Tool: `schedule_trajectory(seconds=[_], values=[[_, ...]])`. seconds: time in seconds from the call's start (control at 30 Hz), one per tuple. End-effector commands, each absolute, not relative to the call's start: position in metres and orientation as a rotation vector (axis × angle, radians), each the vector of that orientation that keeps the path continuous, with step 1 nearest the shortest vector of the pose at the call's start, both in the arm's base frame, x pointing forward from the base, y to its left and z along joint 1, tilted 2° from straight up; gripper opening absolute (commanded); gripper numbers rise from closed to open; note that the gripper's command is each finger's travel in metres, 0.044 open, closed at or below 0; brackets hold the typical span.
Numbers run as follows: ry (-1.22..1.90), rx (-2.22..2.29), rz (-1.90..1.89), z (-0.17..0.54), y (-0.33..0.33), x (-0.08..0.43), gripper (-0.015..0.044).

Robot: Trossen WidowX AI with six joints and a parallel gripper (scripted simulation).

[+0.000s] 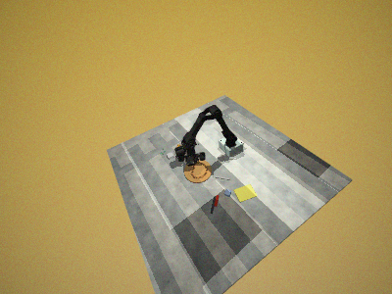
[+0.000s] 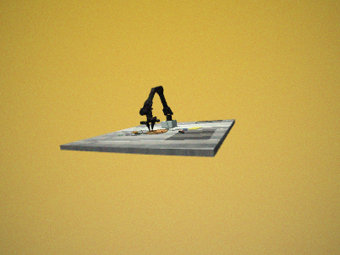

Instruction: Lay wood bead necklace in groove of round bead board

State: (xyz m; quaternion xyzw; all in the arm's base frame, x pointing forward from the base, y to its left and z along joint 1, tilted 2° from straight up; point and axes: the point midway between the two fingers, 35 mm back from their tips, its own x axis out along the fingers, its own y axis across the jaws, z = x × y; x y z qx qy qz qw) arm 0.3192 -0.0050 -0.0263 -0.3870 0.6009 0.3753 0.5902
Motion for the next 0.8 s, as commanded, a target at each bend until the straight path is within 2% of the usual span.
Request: schedule_trajectory(seconds=[0.0,0.3,0.77], values=[[1.400,-0.900,0.874,-0.0260,-0.0049,0.3190,0.0210],[1.402,-0.900,0.876,-0.0247,-0.0049,0.3180,0.0440],[1.401,-0.904,0.878,-0.0218,-0.0049,0.3180,0.0440]])
